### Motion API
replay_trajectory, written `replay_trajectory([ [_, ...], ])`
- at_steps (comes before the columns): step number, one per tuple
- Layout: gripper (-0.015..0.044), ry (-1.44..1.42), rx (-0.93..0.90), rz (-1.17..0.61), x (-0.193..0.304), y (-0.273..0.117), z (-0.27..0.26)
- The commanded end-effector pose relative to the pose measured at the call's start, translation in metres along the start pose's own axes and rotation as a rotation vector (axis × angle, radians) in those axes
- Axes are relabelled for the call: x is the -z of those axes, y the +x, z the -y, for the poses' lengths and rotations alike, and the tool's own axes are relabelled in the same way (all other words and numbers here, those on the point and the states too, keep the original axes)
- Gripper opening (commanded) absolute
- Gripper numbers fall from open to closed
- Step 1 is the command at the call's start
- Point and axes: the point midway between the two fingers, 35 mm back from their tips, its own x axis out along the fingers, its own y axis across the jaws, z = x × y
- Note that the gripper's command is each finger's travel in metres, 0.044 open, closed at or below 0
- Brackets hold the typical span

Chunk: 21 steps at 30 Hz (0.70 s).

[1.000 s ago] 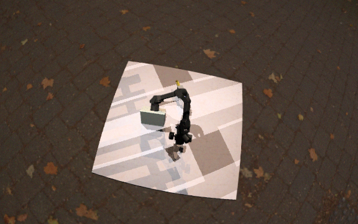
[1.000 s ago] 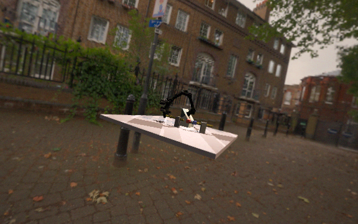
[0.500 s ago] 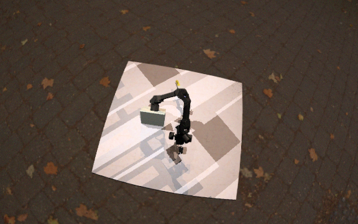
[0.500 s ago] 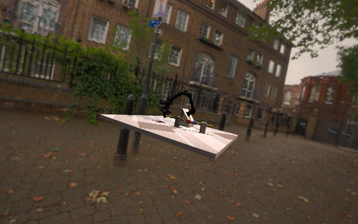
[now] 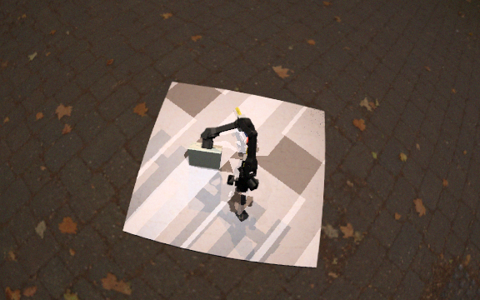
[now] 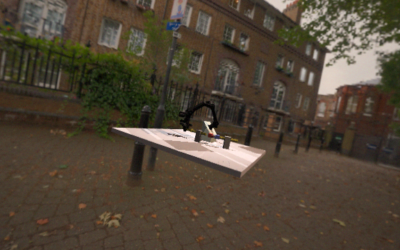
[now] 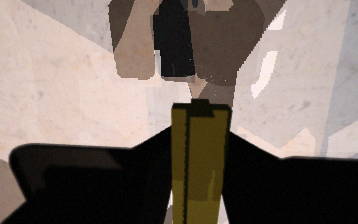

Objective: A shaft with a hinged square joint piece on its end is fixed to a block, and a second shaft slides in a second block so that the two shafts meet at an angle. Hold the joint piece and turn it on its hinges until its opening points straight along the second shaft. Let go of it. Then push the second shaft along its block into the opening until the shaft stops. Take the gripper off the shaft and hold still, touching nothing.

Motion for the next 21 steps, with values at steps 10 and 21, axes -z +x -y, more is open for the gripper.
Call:
replay_trajectory([
  [10,0.0000,0.002,0.035,-0.003,0.021,0.000,-0.001],
  [21,0.0000,0.002,0.039,-0.004,0.038,0.000,-0.001],
])
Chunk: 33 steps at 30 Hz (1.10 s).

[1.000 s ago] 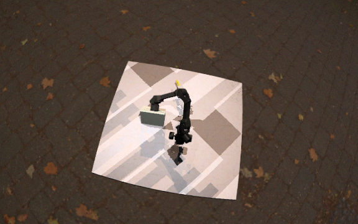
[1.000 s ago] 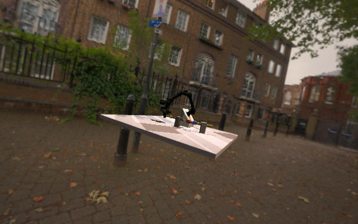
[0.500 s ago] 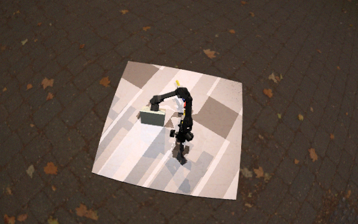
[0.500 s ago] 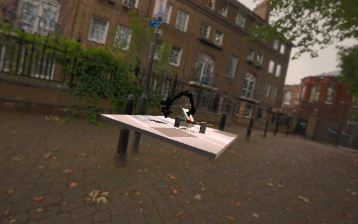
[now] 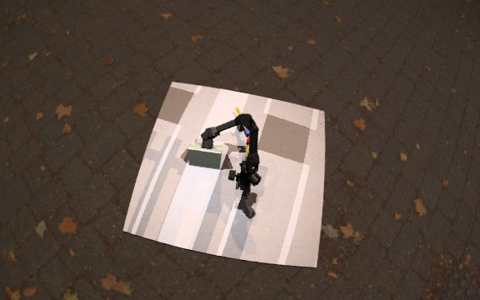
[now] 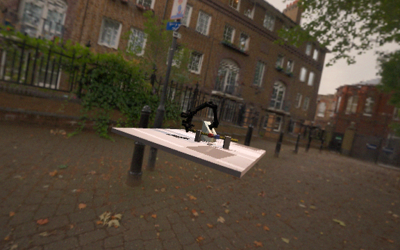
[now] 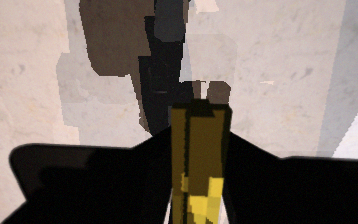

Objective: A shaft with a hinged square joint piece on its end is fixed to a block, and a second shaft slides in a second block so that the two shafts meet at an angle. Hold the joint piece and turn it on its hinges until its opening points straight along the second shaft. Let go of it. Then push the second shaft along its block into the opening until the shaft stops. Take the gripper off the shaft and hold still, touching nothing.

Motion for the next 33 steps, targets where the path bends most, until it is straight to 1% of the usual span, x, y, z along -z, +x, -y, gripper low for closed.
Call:
replay_trajectory([
  [1,0.0000,0.002,-0.001,-0.003,0.008,0.000,0.000],
  [33,0.0000,0.003,0.000,-0.005,0.039,0.001,0.000],
])
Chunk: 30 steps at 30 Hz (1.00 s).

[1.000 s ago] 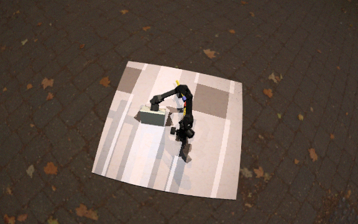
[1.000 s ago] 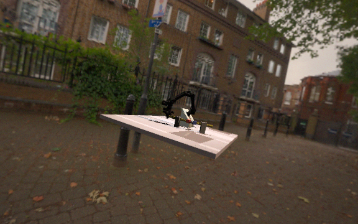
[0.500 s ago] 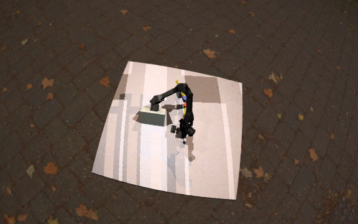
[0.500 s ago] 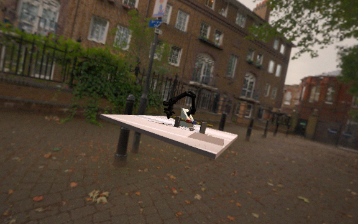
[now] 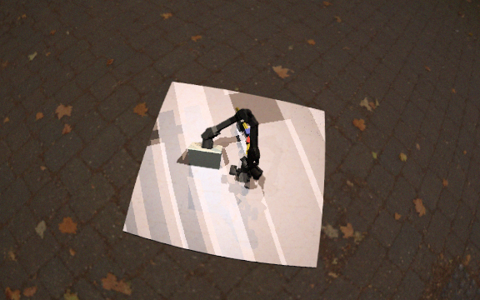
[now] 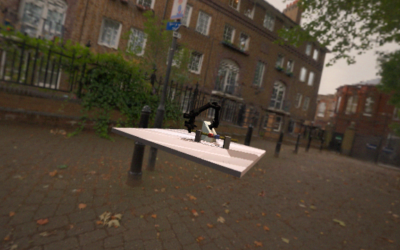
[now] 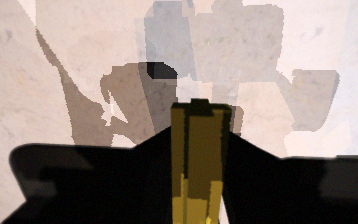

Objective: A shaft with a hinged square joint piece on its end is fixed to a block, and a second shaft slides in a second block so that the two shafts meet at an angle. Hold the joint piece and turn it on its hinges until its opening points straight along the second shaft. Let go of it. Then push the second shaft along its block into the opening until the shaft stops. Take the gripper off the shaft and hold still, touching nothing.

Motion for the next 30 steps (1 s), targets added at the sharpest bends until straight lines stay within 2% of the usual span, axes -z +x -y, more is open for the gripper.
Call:
replay_trajectory([
  [1,0.0000,0.000,0.000,0.000,0.0000,0.0000,0.0000],
  [10,0.0000,0.000,0.000,0.000,0.0000,0.0000,0.0000],
  [13,0.0067,0.000,0.000,0.000,0.0000,0.0000,0.0000],
  [18,0.0067,0.000,0.000,0.000,0.0000,0.0000,0.0000],
  [30,0.0382,0.000,0.000,0.000,0.0000,0.0000,0.0000],
])
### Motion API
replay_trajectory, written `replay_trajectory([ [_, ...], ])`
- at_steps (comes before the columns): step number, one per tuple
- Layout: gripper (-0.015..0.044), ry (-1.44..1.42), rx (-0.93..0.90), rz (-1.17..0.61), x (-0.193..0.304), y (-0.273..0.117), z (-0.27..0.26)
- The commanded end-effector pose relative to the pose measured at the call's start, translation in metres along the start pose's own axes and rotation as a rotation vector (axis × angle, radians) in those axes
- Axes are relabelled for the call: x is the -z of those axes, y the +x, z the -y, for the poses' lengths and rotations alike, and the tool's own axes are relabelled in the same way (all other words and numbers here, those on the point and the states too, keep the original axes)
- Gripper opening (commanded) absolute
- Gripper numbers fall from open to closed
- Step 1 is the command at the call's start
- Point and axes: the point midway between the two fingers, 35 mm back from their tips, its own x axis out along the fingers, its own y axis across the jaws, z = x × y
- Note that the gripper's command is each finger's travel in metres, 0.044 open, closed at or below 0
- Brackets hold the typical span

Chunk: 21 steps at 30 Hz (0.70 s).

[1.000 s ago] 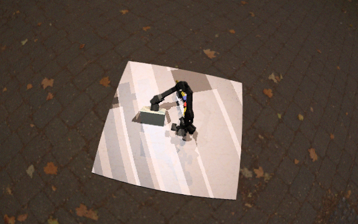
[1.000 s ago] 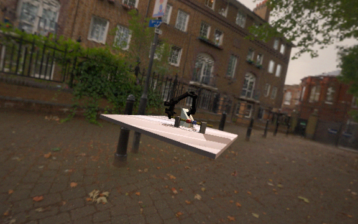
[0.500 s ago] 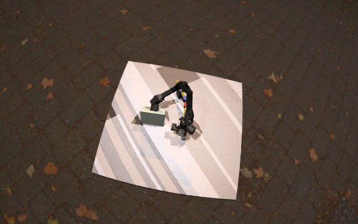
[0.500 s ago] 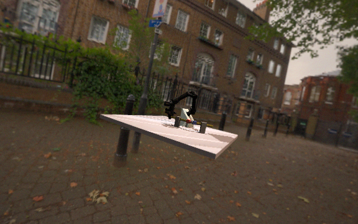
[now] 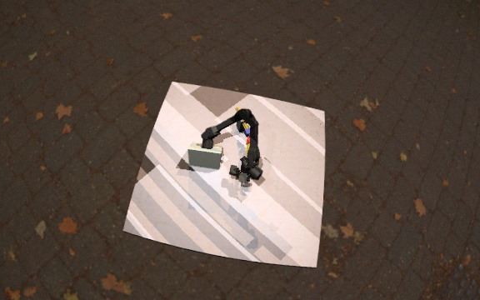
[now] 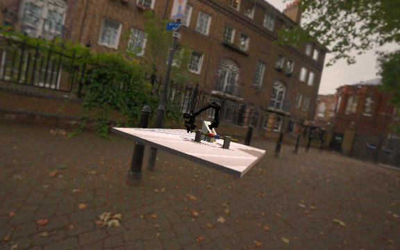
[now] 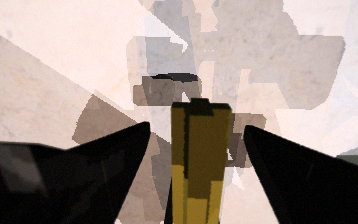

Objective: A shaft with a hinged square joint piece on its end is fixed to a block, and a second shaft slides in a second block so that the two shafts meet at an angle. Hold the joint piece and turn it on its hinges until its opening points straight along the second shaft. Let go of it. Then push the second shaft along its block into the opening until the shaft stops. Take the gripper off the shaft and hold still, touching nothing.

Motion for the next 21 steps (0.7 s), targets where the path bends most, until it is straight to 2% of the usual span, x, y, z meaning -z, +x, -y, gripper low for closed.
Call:
replay_trajectory([
  [1,0.0408,0.001,0.002,0.000,0.000,0.000,0.000],
  [3,0.0440,0.001,0.002,0.000,0.000,0.000,0.000],
  [12,0.0440,0.001,0.002,0.000,0.000,0.000,0.000],
  [16,0.0440,-0.002,-0.003,-0.007,-0.001,-0.027,0.000],
  [21,0.0440,-0.001,-0.004,-0.009,-0.001,-0.032,0.000],
])
